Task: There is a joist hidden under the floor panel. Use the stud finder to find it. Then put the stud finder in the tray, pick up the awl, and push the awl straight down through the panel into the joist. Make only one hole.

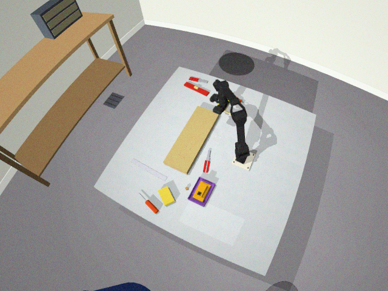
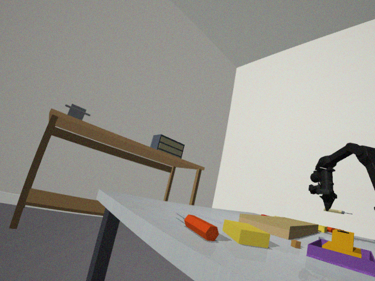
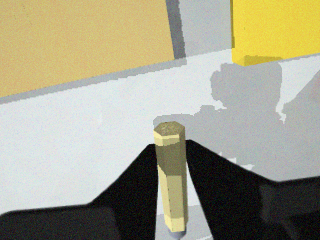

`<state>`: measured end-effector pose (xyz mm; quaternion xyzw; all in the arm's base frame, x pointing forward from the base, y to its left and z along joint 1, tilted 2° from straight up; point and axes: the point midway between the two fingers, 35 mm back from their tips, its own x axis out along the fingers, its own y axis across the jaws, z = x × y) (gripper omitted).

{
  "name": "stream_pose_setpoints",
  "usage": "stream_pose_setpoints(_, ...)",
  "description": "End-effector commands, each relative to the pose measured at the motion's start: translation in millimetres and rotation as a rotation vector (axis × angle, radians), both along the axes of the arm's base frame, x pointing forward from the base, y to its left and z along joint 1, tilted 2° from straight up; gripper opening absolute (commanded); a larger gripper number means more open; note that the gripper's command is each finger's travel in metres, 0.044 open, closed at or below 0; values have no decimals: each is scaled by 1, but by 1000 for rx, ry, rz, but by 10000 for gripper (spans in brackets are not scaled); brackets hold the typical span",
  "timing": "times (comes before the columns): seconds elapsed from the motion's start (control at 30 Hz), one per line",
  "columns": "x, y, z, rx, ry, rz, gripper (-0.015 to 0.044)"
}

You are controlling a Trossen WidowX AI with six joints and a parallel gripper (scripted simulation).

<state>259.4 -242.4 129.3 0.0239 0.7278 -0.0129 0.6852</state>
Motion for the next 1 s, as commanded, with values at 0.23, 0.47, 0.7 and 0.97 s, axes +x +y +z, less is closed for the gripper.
stream_pose_setpoints(0.23, -3, -3, 15, -137, -26, -38, 0)
stream_pose_setpoints(0.47, -4, -7, 26, -310, -81, -109, 0)
stream_pose_setpoints(0.7, -7, -9, 39, -475, -156, -194, 0)
stream_pose_setpoints(0.97, -13, -10, 55, -650, -265, -307, 0)
